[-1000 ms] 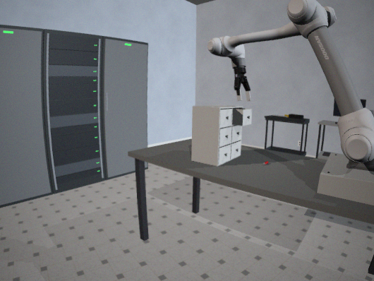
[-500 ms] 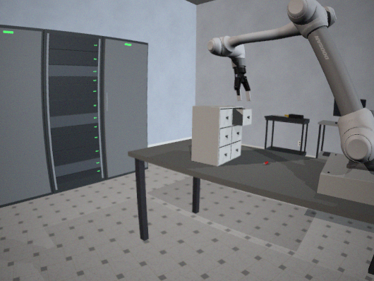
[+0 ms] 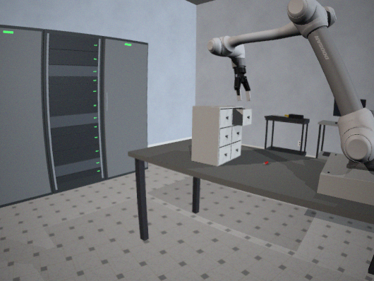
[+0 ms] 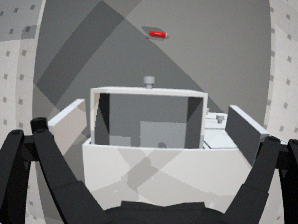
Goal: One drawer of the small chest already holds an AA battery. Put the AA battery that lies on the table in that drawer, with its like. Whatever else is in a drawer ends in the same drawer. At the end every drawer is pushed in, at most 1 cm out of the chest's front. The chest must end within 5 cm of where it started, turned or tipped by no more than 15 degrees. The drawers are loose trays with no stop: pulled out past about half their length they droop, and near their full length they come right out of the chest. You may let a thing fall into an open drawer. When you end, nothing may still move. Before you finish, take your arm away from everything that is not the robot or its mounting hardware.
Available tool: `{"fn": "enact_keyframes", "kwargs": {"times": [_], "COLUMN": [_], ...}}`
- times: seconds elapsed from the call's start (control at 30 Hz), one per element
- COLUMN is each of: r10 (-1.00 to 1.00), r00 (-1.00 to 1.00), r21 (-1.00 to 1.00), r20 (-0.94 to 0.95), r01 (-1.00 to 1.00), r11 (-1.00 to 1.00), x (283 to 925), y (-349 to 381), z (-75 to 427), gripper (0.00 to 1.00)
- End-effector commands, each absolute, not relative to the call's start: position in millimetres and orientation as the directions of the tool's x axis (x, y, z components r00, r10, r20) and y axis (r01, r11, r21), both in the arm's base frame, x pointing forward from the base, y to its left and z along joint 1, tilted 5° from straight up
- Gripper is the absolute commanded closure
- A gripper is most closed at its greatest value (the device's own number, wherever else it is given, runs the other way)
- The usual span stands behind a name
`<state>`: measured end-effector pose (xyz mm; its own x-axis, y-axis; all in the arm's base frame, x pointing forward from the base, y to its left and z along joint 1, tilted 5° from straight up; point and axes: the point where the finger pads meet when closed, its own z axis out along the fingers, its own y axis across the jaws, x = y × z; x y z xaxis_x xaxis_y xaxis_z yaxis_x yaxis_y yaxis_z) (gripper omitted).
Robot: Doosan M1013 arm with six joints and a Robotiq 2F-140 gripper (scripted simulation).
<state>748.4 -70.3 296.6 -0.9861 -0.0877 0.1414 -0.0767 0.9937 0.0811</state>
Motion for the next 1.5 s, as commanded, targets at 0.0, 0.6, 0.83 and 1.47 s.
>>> {"fn": "enact_keyframes", "kwargs": {"times": [0.0,0.6,0.83,1.47], "r10": [-0.088,-0.088,-0.088,-0.108], "r00": [-0.986,-0.986,-0.986,-0.984], "r21": [0.081,0.081,0.081,0.082], "r20": [0.141,0.141,0.141,0.14], "r01": [-0.077,-0.077,-0.077,-0.098], "r11": [0.994,0.994,0.994,0.992], "x": [748.3,748.3,748.3,747.6], "y": [-70.3,-70.3,-70.3,-70.4], "z": [296.7,296.7,296.7,297.4], "gripper": [0.0,0.0,0.0,0.0]}}
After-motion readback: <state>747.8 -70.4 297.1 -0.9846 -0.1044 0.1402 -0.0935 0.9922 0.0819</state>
